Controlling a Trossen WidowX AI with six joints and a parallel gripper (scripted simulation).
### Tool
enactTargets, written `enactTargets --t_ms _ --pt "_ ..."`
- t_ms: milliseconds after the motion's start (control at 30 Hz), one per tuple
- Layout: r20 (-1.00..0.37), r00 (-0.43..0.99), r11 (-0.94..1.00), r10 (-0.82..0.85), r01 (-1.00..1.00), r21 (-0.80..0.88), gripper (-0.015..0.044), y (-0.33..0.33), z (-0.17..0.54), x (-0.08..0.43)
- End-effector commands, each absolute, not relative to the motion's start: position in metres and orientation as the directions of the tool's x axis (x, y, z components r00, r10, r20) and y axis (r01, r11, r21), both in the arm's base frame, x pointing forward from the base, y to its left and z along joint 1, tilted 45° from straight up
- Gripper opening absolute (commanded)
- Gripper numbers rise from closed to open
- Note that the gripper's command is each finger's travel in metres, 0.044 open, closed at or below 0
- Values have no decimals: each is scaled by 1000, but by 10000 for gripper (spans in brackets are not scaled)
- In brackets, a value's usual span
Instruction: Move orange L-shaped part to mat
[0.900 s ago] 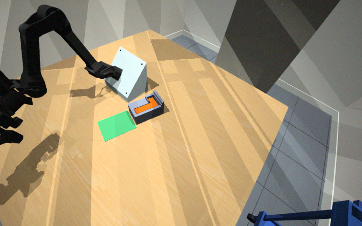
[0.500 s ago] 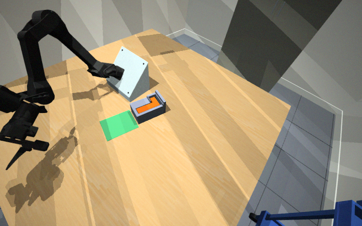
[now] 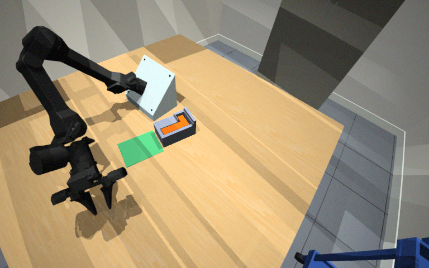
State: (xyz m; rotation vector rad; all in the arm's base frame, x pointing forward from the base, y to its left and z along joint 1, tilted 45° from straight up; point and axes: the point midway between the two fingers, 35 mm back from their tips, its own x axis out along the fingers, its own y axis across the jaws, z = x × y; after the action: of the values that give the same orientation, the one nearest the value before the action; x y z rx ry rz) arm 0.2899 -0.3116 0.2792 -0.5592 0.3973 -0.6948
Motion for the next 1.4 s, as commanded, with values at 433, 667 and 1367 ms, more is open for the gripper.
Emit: enactTargets --t_ms 433,667,1367 --pt "-859 392 893 -331 424 -150 180 -96 85 382" --pt "-897 54 812 -438 451 -370 180 -2 43 338" --pt "-714 -59 644 -698 384 -661 180 19 4 289"
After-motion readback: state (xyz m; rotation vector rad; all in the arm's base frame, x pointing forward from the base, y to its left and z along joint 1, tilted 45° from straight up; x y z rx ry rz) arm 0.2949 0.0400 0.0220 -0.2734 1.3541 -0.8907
